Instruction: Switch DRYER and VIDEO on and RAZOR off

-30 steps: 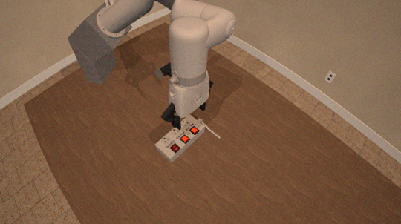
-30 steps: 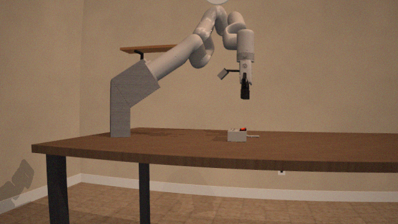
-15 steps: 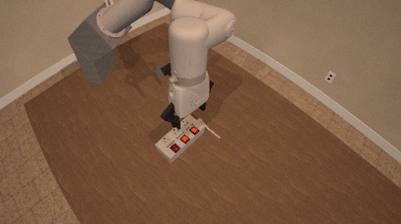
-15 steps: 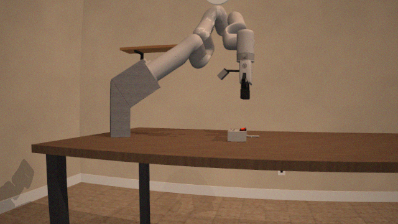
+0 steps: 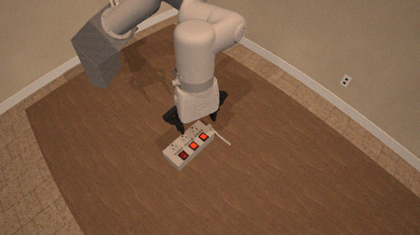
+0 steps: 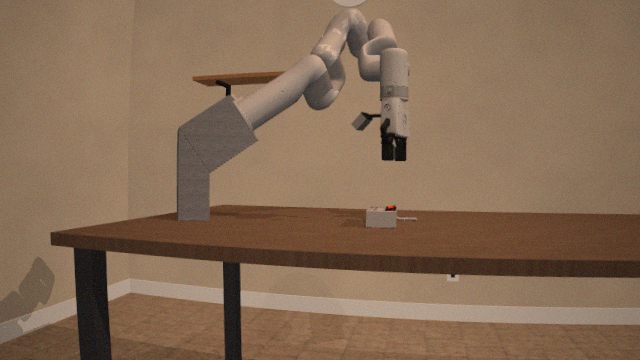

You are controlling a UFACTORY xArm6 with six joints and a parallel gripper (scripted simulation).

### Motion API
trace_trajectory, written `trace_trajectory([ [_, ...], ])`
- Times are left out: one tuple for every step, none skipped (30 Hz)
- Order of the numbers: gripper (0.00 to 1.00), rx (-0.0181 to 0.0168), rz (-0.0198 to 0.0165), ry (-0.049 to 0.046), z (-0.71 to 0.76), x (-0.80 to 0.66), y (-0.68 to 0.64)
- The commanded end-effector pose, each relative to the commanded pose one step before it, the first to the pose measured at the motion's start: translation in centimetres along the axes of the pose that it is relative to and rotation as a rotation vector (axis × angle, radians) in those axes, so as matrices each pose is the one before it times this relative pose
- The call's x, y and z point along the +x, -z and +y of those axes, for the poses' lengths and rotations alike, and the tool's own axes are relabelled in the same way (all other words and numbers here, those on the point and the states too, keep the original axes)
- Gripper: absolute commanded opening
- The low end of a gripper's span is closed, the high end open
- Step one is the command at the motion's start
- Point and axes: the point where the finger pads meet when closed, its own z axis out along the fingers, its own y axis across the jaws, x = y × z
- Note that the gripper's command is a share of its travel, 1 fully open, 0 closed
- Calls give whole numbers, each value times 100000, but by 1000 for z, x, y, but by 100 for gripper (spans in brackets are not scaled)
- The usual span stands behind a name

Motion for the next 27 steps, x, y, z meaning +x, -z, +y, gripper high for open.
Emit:
trace_trajectory([
  [100, 628, 256, -23152, -225, -175, -238],
  [100, -36, 3, -5544, -53, -34, -70],
  [100, -36, 5, -5819, -54, -39, -74],
  [100, 0, 0, 0, 0, 0, 0],
  [100, 0, 0, 0, 0, 0, 0],
  [100, -36, 7, -6087, -54, -43, -77],
  [100, -35, 9, -6349, -55, -48, -81],
  [100, -35, 11, -6603, -54, -54, -85],
  [100, -69, 1, -6298, -53, -59, -88],
  [100, -208, -37, -3940, -52, -64, -91],
  [100, -176, -23, -4402, -52, -68, -94],
  [100, -180, -21, -4797, -52, -72, -98],
  [100, -193, -18, -4959, -51, -77, -101],
  [100, -199, -11, -4967, -50, -81, -103],
  [100, -199, -7, -4938, -48, -85, -106],
  [100, -198, -4, -4918, -46, -89, -109],
  [100, -198, 0, -4914, -44, -93, -111],
  [100, -199, 4, -4920, -42, -97, -113],
  [100, -199, 9, -4927, -39, -101, -115],
  [100, -199, 13, -4933, -36, -104, -117],
  [100, 0, 0, 0, 0, 0, 0],
  [100, 0, 0, 0, 0, 0, 0],
  [100, -139, -21, -14531, -33, -107, -119],
  [100, -221, 51, -3978, -19, -112, -120],
  [100, -211, 52, -3632, -17, -115, -121],
  [100, -210, 46, -4203, -14, -116, -122],
  [100, -215, 45, -4747, -11, -118, -123],
])
